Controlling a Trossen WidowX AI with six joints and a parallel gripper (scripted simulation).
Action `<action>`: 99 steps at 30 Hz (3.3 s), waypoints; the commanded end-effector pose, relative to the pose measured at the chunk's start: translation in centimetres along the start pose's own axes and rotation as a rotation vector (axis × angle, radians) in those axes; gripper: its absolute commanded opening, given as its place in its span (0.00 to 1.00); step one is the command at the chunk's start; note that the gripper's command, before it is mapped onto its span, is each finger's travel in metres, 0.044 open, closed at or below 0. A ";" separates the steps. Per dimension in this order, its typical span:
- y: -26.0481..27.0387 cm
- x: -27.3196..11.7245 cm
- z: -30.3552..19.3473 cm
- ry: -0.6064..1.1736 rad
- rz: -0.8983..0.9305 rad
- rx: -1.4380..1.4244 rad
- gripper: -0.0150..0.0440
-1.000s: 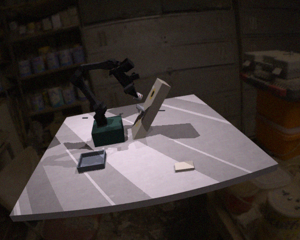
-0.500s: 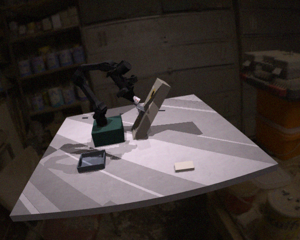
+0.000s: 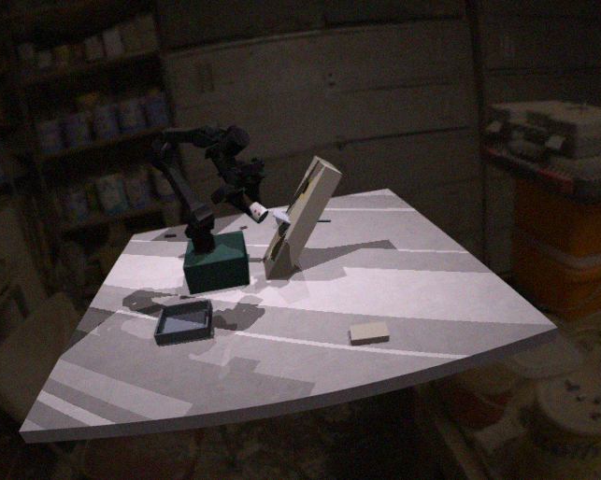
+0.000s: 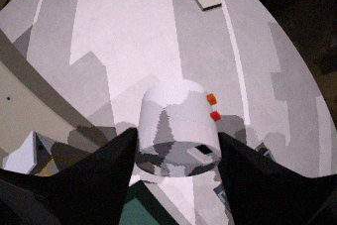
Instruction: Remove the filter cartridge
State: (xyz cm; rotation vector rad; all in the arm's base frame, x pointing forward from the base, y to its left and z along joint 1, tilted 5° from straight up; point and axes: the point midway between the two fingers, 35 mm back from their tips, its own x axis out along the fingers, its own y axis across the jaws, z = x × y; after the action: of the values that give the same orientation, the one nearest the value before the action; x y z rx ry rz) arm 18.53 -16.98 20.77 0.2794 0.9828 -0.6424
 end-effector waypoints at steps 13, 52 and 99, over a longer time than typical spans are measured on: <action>-7.5 -0.7 -1.6 -0.022 -0.205 0.344 0.25; -19.2 4.8 -13.2 -0.020 -0.473 0.801 0.25; -21.4 11.9 -22.6 -0.015 -0.562 0.953 0.61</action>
State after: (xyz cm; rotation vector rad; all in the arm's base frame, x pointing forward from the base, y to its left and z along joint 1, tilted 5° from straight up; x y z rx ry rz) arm -5.44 -26.89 -0.15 0.8479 0.6743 -1.6153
